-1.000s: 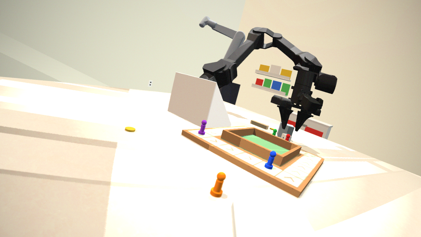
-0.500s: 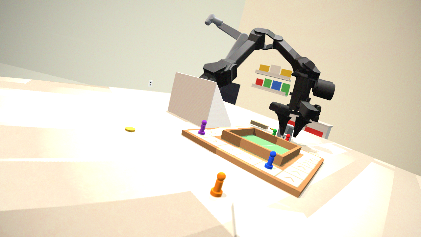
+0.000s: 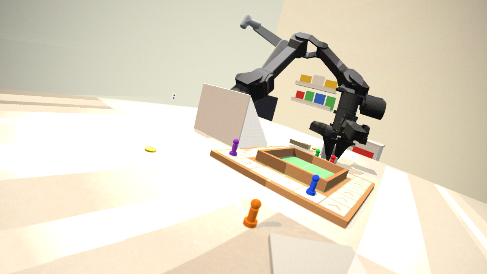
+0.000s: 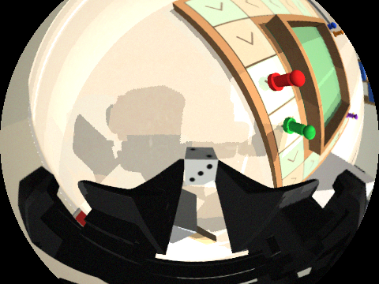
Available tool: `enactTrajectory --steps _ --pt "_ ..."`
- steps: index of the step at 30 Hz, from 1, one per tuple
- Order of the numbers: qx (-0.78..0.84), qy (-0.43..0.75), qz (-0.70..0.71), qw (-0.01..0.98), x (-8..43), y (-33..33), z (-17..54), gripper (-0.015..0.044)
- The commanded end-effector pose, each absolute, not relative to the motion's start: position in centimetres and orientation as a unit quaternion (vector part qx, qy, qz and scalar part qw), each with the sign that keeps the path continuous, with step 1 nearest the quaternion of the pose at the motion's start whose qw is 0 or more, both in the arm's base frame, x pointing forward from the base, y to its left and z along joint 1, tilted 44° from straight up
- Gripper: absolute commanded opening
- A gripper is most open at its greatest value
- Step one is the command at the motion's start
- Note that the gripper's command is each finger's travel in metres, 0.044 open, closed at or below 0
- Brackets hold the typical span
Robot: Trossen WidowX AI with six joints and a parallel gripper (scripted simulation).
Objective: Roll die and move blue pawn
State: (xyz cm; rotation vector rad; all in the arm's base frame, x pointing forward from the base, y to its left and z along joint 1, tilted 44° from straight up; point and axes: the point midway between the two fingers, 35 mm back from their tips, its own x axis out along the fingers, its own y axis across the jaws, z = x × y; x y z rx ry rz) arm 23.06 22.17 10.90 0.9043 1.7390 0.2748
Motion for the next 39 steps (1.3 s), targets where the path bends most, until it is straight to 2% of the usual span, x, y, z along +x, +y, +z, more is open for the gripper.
enactTrajectory --steps 1,4,7,16,31,39 --pt "0.382 0.736 0.112 0.548 23.0 22.1 10.7 0.0097" --pt "0.382 0.736 0.112 0.548 23.0 22.1 10.7 0.0077" --pt "0.382 0.731 0.108 0.555 23.3 21.9 10.6 0.0" --pt "0.38 0.722 0.096 0.571 24.5 19.6 12.4 0.0" --pt "0.379 0.736 0.109 0.55 23.7 14.6 19.7 0.0" --pt "0.387 0.736 0.1 0.546 23.9 14.1 19.8 0.0"
